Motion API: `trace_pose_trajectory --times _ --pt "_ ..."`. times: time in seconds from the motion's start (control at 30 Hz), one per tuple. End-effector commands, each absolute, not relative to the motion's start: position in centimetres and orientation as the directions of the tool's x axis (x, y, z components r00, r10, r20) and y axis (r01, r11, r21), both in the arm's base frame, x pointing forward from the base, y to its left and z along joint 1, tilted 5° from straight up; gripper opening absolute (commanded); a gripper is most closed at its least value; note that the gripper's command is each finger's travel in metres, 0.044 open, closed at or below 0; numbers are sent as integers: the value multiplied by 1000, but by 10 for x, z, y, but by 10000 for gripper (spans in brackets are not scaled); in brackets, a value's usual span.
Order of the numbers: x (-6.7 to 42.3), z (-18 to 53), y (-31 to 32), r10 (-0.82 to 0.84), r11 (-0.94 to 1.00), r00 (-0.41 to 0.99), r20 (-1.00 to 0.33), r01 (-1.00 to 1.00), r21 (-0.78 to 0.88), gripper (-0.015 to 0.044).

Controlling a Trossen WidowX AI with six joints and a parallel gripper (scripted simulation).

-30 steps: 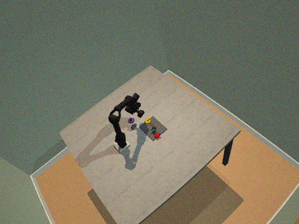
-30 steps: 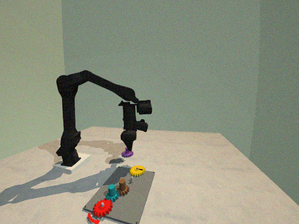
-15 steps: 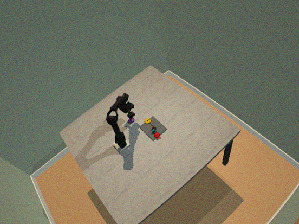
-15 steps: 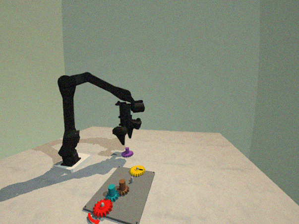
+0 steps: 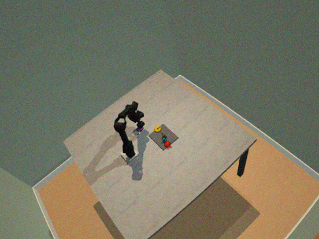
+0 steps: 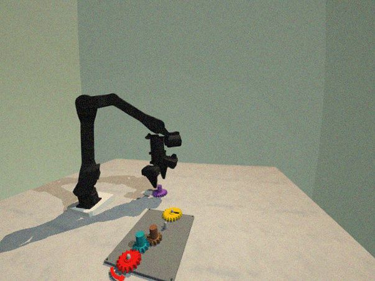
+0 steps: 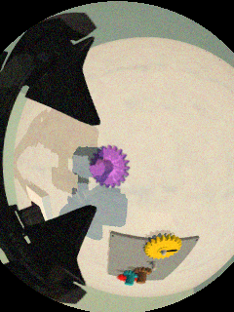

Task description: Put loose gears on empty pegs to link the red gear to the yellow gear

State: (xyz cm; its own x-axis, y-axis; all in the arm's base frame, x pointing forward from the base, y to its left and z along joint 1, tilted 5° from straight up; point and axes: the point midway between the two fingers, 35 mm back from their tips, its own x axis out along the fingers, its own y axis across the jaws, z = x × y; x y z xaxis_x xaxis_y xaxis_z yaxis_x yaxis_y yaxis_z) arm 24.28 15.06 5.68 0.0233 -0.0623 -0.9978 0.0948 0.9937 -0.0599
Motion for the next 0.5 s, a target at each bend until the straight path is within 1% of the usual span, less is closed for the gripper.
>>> trace_pose_trajectory --times 0.0,0.47 --pt "241 49 149 -66 993 16 -998 97 -64 440" --pt "241 34 147 -66 993 16 -998 97 -64 440"
